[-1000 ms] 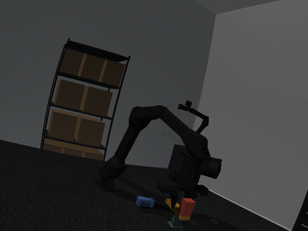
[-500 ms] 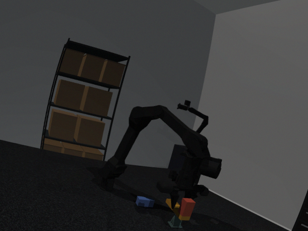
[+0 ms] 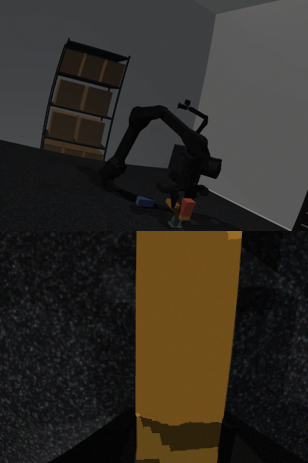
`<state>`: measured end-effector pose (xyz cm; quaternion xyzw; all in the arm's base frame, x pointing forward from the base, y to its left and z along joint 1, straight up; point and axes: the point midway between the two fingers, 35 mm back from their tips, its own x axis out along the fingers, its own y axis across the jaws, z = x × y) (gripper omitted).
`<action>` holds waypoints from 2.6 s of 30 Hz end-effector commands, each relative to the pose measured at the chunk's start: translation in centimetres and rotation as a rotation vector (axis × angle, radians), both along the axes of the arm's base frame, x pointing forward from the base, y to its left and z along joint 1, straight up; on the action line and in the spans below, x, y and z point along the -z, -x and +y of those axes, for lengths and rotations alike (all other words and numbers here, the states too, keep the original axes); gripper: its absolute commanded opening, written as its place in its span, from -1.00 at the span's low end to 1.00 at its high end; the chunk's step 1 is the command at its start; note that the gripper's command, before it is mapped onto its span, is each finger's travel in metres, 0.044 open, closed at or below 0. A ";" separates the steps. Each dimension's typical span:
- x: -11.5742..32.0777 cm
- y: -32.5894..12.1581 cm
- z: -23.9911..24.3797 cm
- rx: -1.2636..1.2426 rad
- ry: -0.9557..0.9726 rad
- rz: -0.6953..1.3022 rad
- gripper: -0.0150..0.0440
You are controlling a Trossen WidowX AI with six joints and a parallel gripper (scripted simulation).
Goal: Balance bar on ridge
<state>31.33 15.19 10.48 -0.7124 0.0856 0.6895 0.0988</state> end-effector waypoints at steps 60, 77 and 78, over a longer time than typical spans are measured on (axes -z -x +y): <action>0.0 0.0 0.0 0.000 0.000 0.000 0.08; 0.0 0.0 0.0 0.000 0.000 0.000 0.14; 0.0 0.0 0.0 0.000 0.000 0.000 0.14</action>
